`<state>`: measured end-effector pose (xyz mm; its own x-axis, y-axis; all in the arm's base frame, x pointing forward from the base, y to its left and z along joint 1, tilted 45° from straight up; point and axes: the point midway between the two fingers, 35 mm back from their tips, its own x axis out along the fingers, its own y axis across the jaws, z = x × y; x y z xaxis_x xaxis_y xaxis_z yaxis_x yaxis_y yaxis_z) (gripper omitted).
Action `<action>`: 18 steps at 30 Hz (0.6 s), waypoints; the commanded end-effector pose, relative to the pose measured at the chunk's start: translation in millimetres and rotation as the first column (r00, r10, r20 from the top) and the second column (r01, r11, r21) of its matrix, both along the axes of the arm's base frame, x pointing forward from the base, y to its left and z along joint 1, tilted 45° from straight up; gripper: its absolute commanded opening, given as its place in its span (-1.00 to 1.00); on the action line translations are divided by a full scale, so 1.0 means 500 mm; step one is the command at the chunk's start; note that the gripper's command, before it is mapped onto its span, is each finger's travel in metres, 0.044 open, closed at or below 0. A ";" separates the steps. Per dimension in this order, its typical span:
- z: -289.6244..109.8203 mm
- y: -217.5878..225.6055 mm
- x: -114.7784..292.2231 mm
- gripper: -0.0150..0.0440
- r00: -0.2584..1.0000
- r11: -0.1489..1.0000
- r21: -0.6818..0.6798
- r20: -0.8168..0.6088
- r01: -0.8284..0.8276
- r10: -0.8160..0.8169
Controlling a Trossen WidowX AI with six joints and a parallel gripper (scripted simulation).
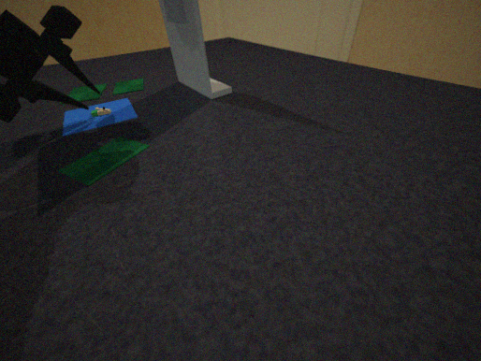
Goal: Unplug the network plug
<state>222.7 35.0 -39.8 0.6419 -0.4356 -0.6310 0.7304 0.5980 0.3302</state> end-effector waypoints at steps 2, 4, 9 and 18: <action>0.009 0.006 -0.002 0.04 1.000 1.000 0.007 0.012 0.005 -0.005; 0.010 0.008 -0.004 0.04 1.000 1.000 0.007 0.011 0.005 -0.005; 0.015 0.012 -0.011 0.04 1.000 1.000 0.006 0.010 0.004 -0.004; 0.024 0.018 -0.023 0.04 1.000 1.000 0.004 0.009 0.003 -0.003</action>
<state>210.9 41.7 -31.7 0.6396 -0.4363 -0.6329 0.7311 0.5998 0.3253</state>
